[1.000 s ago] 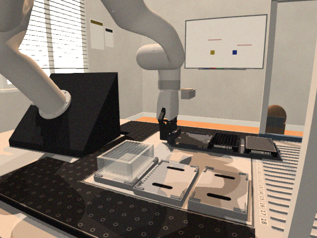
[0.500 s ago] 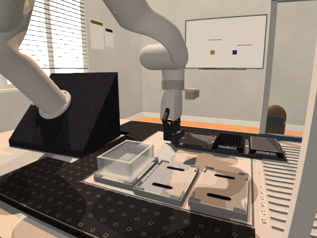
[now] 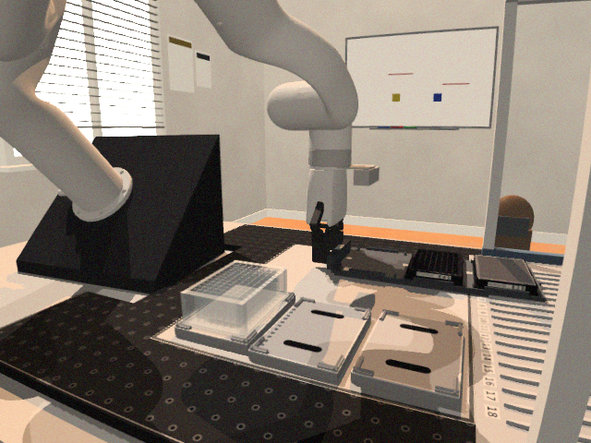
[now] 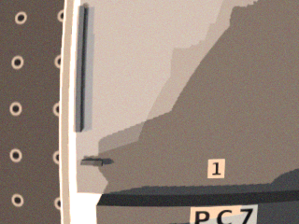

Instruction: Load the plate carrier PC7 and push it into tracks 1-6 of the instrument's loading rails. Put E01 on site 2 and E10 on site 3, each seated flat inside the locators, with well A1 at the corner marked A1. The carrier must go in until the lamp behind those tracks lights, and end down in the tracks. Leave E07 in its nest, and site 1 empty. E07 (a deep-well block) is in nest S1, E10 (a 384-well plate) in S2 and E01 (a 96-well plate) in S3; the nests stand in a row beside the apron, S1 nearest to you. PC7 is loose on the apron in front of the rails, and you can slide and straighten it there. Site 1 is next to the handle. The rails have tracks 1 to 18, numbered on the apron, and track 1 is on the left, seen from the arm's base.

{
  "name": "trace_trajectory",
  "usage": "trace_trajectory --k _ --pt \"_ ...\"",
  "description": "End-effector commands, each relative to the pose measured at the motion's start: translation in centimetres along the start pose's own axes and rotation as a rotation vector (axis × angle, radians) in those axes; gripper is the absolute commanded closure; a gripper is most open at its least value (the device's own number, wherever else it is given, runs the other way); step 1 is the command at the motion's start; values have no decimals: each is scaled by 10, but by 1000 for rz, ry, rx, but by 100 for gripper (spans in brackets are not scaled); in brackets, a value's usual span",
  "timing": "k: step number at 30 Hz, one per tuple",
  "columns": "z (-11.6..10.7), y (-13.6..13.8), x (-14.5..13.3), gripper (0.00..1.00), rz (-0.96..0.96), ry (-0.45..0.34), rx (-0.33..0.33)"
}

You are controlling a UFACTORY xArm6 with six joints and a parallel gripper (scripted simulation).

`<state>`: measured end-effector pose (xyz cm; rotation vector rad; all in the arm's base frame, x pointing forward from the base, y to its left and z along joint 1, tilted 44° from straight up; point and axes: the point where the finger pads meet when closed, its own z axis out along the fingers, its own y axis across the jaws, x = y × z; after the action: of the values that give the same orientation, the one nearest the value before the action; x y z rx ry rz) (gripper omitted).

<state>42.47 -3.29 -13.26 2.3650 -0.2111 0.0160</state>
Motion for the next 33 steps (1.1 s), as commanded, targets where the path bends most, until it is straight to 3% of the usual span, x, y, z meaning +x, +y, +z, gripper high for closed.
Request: trace_trajectory --k 1,33 --pt "-1 -1 4 18 1 3 2" --pt "-2 -1 32 18 1 3 2"
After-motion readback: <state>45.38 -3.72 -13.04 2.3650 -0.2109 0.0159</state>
